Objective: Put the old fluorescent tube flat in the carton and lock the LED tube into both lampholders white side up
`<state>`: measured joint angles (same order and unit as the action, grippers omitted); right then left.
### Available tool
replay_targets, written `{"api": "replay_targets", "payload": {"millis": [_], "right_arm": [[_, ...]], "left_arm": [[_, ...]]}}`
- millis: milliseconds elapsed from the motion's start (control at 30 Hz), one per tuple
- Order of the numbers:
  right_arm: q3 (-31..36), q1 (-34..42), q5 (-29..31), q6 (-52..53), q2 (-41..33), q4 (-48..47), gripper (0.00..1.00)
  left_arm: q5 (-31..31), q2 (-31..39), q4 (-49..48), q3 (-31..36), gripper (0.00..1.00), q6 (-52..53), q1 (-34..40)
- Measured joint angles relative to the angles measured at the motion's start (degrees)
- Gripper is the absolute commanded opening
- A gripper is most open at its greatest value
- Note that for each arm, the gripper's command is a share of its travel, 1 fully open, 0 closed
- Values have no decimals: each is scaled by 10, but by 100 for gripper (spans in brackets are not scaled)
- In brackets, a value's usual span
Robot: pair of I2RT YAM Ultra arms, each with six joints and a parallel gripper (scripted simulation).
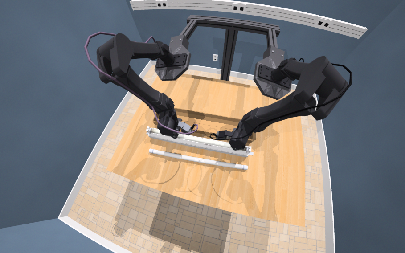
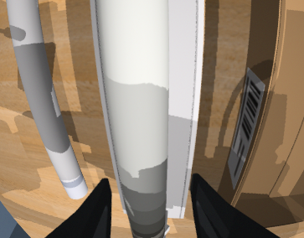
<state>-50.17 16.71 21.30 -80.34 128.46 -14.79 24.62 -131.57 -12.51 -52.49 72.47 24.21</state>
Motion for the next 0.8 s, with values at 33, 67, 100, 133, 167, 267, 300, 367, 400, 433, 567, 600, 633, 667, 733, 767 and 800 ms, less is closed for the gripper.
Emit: {"api": "replay_targets", "payload": {"millis": [33, 67, 100, 133, 167, 267, 300, 367, 400, 433, 567, 600, 633, 667, 733, 767, 800], "right_arm": [[-2, 0, 0, 0, 4, -1, 49], [-3, 0, 0, -1, 6, -1, 49], [-4, 0, -1, -2, 8, -3, 49], [-6, -2, -2, -4, 11, -6, 49], [-10, -3, -3, -5, 16, -10, 49], [-13, -6, -3, -6, 21, -12, 49], [-14, -5, -4, -7, 21, -14, 49], [-14, -5, -4, -7, 21, -14, 49], [-14, -5, -4, -7, 21, -14, 49], [-14, -5, -4, -7, 21, -14, 49], [-14, -5, -4, -7, 21, -14, 49], [-14, -5, -4, -7, 21, -14, 49], [-14, -5, -4, -7, 21, -14, 49], [-14, -5, -4, -7, 21, -14, 49], [-14, -5, -4, -7, 21, -14, 49], [-14, -5, -4, -7, 21, -14, 49], [-14, -5, -4, -7, 21, -14, 49]], "left_arm": [[0, -3, -1, -2, 49, 0, -1], [0, -5, -2, -3, 49, 1, -1], [-1, -6, -3, -4, 49, 2, -1], [-2, -9, -7, -7, 49, 4, -2], [-3, -14, -12, -10, 49, 7, -4], [-4, -25, -20, -16, 49, 9, -9], [-4, -26, -20, -16, 11, 9, -8], [-5, -27, -21, -16, 11, 10, -7], [-5, -26, -22, -17, 11, 10, -7], [-5, -27, -22, -17, 11, 10, -7], [-5, -26, -22, -17, 11, 10, -7], [-5, -26, -22, -17, 11, 10, -7], [-5, -26, -22, -17, 11, 10, -7], [-5, -26, -22, -17, 11, 10, -7], [-5, -26, -22, -17, 11, 10, -7], [-5, -26, -22, -17, 11, 10, -7], [-5, -26, -22, -17, 11, 10, -7]]}}
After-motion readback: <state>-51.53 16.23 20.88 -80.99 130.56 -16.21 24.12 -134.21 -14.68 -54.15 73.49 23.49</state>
